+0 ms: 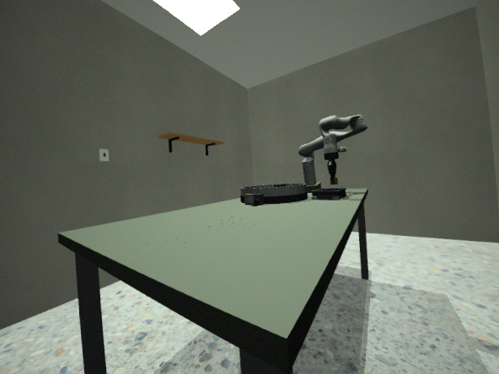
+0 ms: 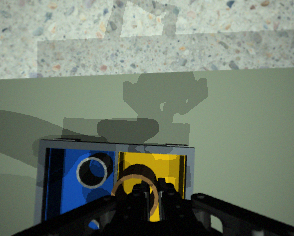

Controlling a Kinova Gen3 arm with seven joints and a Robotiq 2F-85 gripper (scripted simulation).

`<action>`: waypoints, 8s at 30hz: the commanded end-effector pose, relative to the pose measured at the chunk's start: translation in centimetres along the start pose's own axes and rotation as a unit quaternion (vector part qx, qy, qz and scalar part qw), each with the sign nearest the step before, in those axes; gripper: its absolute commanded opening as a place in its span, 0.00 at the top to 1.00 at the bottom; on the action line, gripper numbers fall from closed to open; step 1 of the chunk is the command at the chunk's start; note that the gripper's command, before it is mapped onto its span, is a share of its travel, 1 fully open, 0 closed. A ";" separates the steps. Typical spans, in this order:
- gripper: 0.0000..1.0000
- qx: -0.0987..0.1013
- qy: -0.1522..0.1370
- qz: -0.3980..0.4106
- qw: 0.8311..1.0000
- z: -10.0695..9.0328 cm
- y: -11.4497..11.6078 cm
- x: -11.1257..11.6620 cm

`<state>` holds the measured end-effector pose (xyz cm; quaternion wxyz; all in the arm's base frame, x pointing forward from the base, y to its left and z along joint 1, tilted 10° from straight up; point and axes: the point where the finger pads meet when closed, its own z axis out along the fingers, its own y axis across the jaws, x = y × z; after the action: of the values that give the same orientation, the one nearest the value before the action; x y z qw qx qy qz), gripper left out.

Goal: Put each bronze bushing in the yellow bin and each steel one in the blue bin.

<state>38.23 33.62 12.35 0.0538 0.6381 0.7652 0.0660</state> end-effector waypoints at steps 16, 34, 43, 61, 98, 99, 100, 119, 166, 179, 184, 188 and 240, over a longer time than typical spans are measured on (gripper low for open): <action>1.00 0.002 -0.003 0.001 1.000 2.7 -0.1 -0.2; 1.00 0.002 -0.003 0.001 1.000 3.8 -0.1 -0.2; 1.00 0.002 -0.003 0.001 1.000 4.4 -0.1 -0.2; 1.00 0.002 -0.003 0.001 1.000 5.6 -0.1 -0.2; 1.00 0.002 -0.003 0.001 1.000 7.4 -0.1 -0.2; 1.00 0.002 -0.003 0.001 1.000 7.4 -0.1 -0.2; 1.00 0.002 -0.003 0.001 1.000 7.4 -0.1 -0.2; 0.81 0.002 -0.003 0.001 1.000 7.4 -0.1 -0.2; 0.81 0.002 -0.003 0.001 1.000 7.4 -0.1 -0.2; 0.81 0.002 -0.003 0.001 1.000 7.4 -0.1 -0.2; 0.81 0.002 -0.003 0.001 1.000 7.4 -0.1 -0.2; 0.81 0.002 -0.003 0.001 1.000 7.4 -0.1 -0.2; 0.81 0.002 -0.003 0.001 1.000 5.7 -0.3 -0.2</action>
<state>38.94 33.53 6.59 0.0552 0.6391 0.7646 0.0616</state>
